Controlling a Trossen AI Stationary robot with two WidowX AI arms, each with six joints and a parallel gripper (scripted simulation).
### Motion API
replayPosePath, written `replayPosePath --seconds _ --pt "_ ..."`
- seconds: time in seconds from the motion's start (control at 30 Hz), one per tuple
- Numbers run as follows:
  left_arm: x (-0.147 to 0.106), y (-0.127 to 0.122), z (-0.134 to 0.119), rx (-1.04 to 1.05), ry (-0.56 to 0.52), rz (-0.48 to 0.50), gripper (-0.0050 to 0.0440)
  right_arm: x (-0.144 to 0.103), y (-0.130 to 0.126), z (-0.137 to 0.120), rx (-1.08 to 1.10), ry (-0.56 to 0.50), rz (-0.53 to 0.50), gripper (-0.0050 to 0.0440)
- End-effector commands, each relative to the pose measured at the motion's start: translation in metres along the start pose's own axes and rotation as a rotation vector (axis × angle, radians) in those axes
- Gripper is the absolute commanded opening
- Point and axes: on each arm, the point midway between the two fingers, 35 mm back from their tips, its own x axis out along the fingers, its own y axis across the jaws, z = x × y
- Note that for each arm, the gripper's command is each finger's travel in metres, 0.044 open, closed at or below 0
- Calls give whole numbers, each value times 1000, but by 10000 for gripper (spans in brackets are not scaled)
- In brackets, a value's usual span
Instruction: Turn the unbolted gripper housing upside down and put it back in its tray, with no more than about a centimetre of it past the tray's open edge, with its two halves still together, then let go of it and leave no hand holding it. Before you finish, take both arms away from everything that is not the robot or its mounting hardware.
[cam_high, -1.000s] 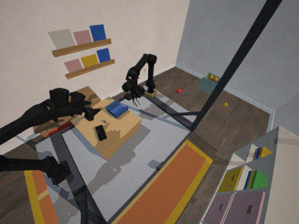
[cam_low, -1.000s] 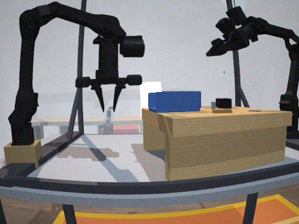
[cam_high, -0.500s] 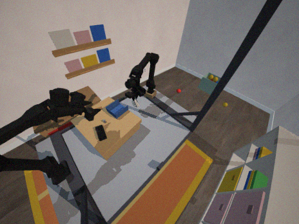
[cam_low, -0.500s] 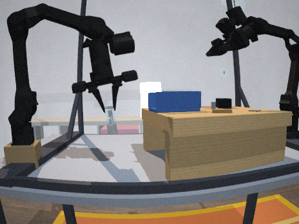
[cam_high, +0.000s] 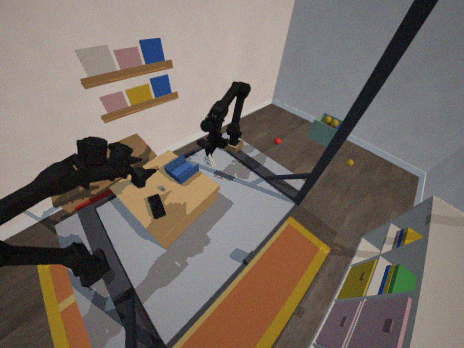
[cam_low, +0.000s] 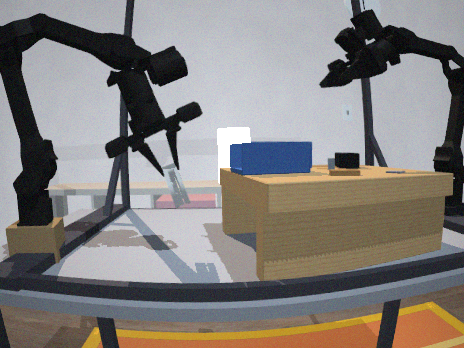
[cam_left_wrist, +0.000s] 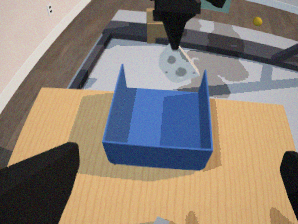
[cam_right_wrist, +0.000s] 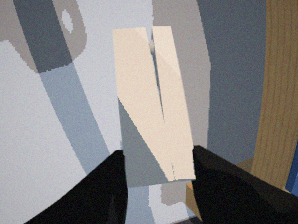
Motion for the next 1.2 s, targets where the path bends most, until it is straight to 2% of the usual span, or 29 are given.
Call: replayPosePath --seconds 0.0,0.2,1.17 --pt "-7 0 7 -7 -27 -4 439 -4 0 0 3 2 -90 110" --pt "-7 0 7 -7 -27 -4 439 -3 3 0 3 2 -181 110" --pt "-7 0 7 -7 -27 -4 439 -22 -5 0 3 2 -184 110"
